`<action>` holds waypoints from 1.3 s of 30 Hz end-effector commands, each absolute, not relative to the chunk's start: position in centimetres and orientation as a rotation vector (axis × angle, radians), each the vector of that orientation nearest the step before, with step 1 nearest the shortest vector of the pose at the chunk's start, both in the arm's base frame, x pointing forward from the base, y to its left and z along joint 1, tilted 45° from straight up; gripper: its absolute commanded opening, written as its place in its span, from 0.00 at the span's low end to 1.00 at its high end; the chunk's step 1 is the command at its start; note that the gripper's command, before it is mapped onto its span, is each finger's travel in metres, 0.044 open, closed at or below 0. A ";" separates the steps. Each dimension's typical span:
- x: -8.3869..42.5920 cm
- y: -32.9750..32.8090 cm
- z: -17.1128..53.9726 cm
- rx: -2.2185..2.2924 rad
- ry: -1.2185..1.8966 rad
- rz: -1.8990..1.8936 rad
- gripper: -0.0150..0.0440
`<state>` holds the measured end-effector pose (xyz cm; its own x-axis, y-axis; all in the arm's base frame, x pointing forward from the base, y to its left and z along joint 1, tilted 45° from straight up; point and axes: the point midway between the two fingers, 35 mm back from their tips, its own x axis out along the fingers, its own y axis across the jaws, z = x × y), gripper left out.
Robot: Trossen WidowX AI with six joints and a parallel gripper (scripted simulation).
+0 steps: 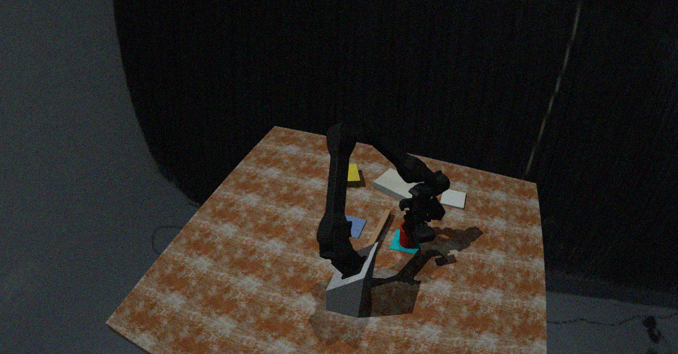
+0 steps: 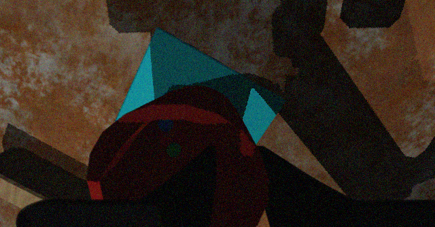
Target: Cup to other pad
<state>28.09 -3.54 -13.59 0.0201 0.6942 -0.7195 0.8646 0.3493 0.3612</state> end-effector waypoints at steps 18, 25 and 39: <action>28.1 -5.2 -12.0 1.398 1.723 -0.243 0.47; 28.1 -6.1 -11.2 1.400 1.725 -0.243 0.47; 27.9 -7.0 -10.5 1.413 1.728 -0.245 0.60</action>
